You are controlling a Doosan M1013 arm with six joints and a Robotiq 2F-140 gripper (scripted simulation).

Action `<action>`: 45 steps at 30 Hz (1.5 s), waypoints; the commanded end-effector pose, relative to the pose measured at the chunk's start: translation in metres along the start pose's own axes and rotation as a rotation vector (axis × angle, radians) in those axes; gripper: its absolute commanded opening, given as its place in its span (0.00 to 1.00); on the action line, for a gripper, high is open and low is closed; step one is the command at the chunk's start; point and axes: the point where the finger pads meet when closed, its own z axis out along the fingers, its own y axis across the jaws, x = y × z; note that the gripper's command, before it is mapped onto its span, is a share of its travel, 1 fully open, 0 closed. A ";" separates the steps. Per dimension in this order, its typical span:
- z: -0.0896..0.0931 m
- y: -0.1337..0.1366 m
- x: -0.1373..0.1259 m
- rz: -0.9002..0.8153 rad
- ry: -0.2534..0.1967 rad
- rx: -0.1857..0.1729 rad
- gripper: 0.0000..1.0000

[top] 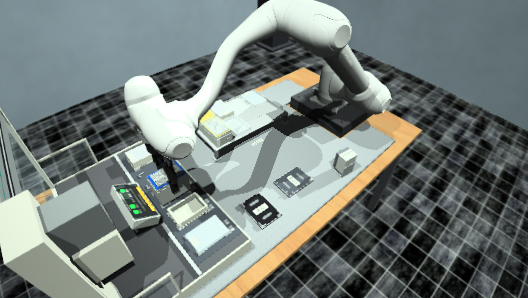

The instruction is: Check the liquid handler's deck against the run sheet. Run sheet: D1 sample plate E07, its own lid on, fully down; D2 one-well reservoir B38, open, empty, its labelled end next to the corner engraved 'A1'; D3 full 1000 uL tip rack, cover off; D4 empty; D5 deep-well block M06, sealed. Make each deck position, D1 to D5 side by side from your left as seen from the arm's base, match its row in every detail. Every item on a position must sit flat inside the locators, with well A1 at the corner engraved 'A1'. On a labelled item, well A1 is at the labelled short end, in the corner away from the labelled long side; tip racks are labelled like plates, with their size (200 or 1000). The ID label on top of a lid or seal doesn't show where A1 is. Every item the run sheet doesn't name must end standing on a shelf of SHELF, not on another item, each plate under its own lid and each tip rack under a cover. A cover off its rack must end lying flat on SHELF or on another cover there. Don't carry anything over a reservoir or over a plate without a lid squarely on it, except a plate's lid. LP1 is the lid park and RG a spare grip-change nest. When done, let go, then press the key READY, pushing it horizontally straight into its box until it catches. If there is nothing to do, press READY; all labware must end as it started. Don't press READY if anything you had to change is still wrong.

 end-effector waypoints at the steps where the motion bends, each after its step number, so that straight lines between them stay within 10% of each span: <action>1: -0.002 0.000 0.000 0.000 0.002 0.000 0.10; 45: 0.004 0.000 0.001 0.000 0.002 0.000 0.10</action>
